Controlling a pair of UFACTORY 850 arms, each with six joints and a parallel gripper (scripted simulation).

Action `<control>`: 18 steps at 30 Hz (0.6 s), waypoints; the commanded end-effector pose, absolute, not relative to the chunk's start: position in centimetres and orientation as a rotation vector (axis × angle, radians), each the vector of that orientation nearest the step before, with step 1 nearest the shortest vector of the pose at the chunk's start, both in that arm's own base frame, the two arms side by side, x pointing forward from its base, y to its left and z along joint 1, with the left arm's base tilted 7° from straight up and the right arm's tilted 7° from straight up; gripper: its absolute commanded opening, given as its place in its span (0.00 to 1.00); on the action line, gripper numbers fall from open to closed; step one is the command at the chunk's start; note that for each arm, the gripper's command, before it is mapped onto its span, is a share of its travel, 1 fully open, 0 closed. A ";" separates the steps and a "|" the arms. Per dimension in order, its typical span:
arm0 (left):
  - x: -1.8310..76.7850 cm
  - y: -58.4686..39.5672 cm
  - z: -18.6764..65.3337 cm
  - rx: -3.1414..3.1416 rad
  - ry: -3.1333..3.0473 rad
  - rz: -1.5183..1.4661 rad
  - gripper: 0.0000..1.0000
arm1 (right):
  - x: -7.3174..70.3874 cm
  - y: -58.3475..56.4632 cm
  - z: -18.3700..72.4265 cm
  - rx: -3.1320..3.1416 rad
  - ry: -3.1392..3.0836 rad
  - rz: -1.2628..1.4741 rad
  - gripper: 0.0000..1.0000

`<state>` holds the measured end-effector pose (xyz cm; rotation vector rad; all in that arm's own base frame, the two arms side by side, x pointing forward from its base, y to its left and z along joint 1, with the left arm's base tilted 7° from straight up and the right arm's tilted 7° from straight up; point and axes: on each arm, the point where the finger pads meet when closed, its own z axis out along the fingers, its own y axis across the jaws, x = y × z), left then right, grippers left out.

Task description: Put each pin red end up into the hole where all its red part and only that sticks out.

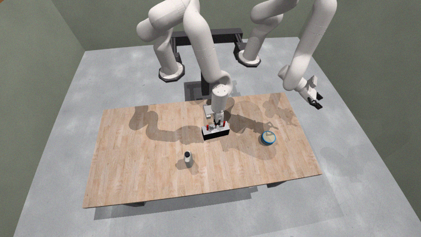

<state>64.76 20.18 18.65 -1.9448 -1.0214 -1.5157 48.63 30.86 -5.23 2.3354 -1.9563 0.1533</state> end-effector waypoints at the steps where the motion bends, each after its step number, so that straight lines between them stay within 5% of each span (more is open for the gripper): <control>1: 64.8 20.2 18.8 -1.943 -1.022 -1.518 1.00 | 48.7 30.9 -5.1 2.337 -1.958 0.154 0.00; 18: 64.8 20.2 18.8 -1.943 -1.022 -1.518 1.00 | 48.7 30.9 -5.5 2.338 -1.958 0.155 0.00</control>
